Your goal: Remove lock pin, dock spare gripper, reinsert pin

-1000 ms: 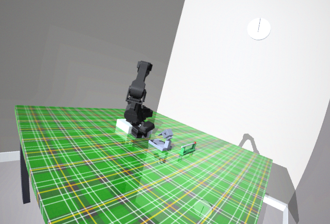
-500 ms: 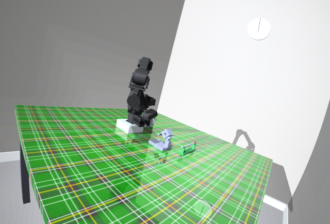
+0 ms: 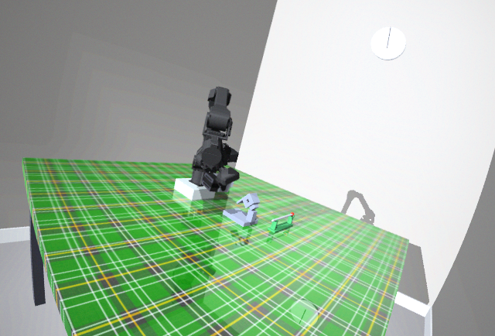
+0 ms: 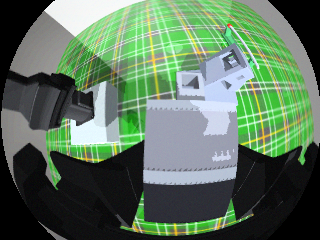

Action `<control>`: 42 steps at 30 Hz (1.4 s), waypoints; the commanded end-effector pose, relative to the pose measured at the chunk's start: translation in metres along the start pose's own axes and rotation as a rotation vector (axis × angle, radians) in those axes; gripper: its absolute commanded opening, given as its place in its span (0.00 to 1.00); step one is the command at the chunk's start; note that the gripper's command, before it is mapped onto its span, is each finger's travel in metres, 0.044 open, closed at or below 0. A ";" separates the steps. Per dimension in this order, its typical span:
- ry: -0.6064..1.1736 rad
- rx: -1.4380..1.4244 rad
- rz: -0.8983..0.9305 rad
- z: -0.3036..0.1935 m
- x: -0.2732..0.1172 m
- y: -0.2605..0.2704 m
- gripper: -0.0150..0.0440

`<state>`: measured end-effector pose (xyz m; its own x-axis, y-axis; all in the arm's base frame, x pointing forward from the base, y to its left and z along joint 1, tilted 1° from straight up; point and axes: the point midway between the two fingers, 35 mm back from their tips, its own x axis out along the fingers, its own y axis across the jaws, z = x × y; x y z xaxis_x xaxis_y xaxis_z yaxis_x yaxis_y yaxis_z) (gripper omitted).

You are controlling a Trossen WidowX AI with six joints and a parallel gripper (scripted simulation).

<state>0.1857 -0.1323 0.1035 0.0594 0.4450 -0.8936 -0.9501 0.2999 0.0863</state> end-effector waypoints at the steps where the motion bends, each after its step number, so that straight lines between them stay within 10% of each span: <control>1: 0.024 0.031 0.046 0.005 0.005 0.004 0.25; 42: 0.643 0.309 0.317 0.037 0.041 0.042 0.25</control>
<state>0.1625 -0.0721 0.0865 -0.4590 0.0369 -0.8877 -0.7665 0.4888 0.4167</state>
